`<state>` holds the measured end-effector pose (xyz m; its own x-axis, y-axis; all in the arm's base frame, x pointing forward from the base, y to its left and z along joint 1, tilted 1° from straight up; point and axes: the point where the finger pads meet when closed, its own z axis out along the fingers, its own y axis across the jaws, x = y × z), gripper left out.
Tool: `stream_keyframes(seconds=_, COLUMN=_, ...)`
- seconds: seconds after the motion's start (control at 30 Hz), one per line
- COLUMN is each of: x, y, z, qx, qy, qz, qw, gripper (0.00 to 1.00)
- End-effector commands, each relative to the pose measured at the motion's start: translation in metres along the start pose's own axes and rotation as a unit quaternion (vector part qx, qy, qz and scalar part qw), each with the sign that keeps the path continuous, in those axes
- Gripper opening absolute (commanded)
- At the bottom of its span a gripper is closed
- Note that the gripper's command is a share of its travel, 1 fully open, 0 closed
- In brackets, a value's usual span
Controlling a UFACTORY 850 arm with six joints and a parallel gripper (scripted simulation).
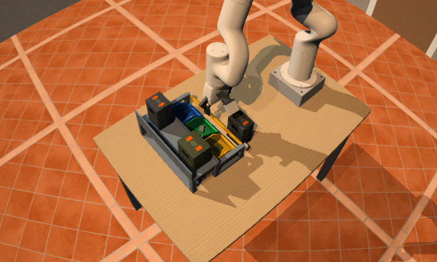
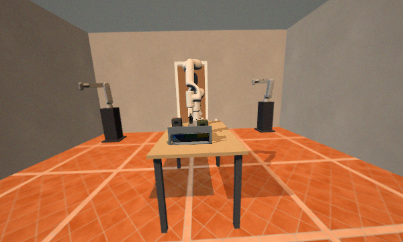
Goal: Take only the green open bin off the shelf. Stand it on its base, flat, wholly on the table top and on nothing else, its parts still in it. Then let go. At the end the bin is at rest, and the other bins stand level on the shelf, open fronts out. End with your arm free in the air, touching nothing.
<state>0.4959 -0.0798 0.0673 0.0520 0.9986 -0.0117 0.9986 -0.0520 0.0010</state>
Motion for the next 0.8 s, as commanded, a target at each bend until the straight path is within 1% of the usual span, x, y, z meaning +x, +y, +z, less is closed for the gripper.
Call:
stream_keyframes(seconds=0.0, x=-0.0001, y=0.0006, z=-0.0029, qx=-0.001, qy=0.000, qz=0.000, qw=1.000, gripper=1.00)
stream_keyframes(seconds=0.27, x=-0.0001, y=0.0006, z=-0.0029, qx=-0.001, qy=0.000, qz=0.000, qw=1.000, gripper=1.00)
stream_keyframes(seconds=0.43, x=-0.0001, y=0.0006, z=-0.0082, qx=-0.001, qy=0.000, qz=0.000, qw=1.000, gripper=1.00)
stream_keyframes(seconds=0.77, x=-0.0001, y=0.0006, z=-0.0082, qx=-0.001, qy=0.000, qz=0.000, qw=1.000, gripper=1.00)
